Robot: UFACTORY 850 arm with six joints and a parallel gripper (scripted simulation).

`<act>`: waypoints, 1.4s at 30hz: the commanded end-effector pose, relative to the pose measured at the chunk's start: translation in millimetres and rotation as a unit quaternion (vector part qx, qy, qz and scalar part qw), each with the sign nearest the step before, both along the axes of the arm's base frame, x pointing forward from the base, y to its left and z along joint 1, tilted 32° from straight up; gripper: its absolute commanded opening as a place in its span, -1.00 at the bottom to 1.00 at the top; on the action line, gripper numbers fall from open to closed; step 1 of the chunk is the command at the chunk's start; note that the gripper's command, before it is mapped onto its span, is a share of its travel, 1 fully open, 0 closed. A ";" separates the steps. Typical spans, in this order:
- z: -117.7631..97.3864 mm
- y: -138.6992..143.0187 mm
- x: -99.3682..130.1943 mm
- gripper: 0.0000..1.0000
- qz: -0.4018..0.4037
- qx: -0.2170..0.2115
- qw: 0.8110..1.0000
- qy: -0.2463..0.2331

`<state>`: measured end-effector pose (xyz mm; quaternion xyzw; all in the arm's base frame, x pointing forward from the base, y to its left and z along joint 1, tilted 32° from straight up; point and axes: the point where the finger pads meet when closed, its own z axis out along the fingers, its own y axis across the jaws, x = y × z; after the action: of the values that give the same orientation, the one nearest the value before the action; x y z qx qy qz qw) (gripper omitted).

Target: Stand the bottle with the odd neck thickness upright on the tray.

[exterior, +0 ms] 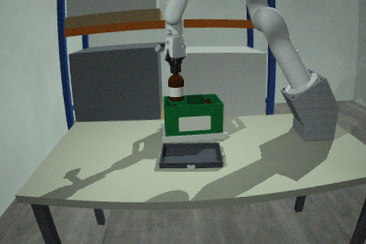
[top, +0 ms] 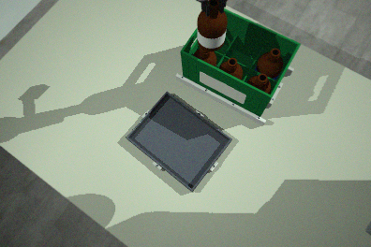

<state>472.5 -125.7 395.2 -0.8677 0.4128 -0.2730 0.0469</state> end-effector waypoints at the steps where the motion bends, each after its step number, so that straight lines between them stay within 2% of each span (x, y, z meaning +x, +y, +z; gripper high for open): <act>1: -0.1 6.0 0.4 -1.00 0.000 -0.001 1.000 -0.001; 42: -12.5 78.5 0.5 -1.00 0.000 -0.001 1.000 -0.001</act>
<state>472.6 -52.7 382.7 -0.8679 0.4126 -0.2725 0.0472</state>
